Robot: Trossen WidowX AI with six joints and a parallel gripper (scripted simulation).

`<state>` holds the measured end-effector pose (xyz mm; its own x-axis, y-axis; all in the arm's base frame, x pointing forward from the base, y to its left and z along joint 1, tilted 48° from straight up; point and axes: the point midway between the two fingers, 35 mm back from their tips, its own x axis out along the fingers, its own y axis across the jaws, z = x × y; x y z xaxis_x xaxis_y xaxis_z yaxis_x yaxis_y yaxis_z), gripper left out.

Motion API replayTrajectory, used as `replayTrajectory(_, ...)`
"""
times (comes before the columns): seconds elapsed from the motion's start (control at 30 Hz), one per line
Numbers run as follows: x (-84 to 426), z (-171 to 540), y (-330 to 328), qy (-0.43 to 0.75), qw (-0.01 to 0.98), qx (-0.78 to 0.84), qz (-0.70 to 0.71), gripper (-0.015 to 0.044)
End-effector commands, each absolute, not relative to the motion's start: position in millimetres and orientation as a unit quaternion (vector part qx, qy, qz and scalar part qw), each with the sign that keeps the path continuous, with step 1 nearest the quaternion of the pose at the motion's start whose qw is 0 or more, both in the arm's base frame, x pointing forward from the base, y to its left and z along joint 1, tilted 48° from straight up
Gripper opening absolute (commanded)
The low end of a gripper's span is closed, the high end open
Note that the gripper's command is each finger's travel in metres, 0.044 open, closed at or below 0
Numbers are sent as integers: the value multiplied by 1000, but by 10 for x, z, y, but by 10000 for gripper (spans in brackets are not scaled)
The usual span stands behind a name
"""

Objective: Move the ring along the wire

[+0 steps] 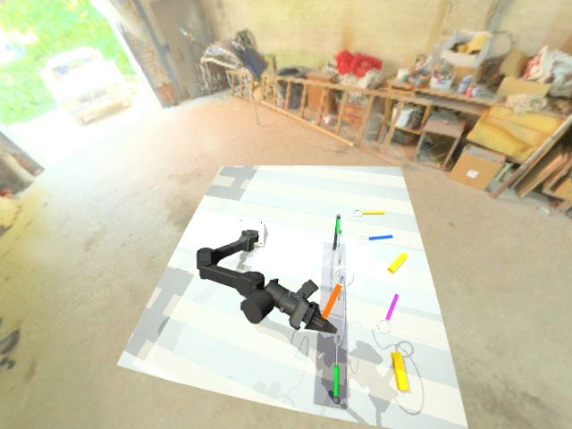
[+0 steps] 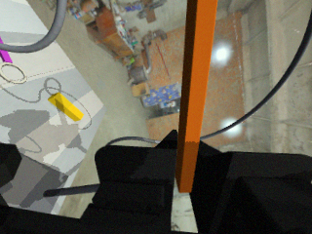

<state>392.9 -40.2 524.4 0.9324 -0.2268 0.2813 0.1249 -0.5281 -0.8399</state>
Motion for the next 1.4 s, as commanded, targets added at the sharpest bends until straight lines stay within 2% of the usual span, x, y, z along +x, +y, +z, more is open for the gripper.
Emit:
replayTrajectory(0.0, 3857, 5293, -376, 27, 455, -868, -197, -150)
replayTrajectory(1.37, 3847, 5433, -225, -32, 222, -952, -208, -150)
